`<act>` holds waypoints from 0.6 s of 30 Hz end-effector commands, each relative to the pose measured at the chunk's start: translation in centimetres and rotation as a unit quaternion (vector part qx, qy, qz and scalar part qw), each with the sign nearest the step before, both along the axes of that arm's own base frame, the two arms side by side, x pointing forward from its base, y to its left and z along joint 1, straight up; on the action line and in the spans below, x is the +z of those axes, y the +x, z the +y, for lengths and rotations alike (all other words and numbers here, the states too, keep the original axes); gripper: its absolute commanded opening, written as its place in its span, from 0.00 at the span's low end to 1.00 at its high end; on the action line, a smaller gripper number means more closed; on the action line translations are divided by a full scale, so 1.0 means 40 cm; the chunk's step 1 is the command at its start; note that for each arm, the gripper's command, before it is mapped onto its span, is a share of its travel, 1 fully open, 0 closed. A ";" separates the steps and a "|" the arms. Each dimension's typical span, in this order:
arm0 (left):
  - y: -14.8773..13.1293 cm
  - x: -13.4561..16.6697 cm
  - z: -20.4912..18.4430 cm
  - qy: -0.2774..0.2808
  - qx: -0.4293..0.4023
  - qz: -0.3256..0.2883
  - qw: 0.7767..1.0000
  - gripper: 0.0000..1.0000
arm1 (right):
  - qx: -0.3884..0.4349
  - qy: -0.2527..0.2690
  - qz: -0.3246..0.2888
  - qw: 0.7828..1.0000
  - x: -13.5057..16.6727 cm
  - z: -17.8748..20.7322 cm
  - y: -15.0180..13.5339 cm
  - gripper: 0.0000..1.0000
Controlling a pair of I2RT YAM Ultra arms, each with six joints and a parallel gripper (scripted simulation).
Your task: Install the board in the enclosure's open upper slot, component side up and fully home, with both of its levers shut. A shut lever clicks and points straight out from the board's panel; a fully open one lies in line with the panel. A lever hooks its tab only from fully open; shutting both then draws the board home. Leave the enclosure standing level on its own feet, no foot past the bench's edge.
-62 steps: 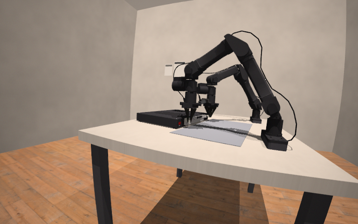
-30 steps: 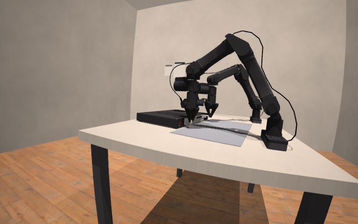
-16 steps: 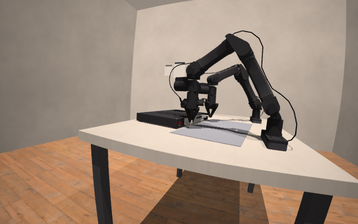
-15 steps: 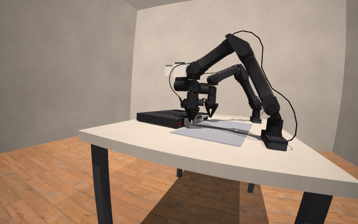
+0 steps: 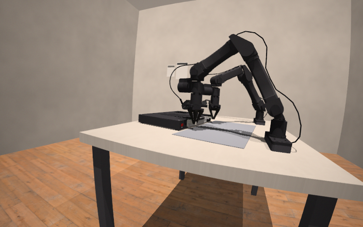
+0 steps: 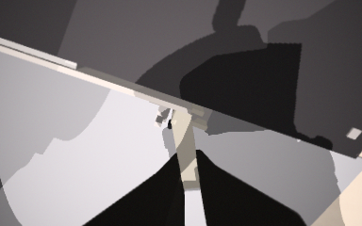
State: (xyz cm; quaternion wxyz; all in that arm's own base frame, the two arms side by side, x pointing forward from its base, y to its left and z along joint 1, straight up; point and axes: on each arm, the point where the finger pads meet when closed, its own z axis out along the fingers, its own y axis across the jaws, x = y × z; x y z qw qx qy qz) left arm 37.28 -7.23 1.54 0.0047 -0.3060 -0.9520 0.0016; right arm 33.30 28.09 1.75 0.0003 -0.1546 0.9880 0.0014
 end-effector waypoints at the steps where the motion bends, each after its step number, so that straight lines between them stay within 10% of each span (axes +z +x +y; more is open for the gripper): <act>1: 0.013 0.022 -0.009 -0.002 0.028 -0.025 0.999 0.04 | -0.030 0.001 -0.014 0.999 0.023 0.015 0.014 0.04; 18: 0.014 0.022 -0.005 -0.002 0.030 -0.025 0.999 0.04 | -0.037 0.003 -0.017 0.999 0.031 0.012 0.018 0.04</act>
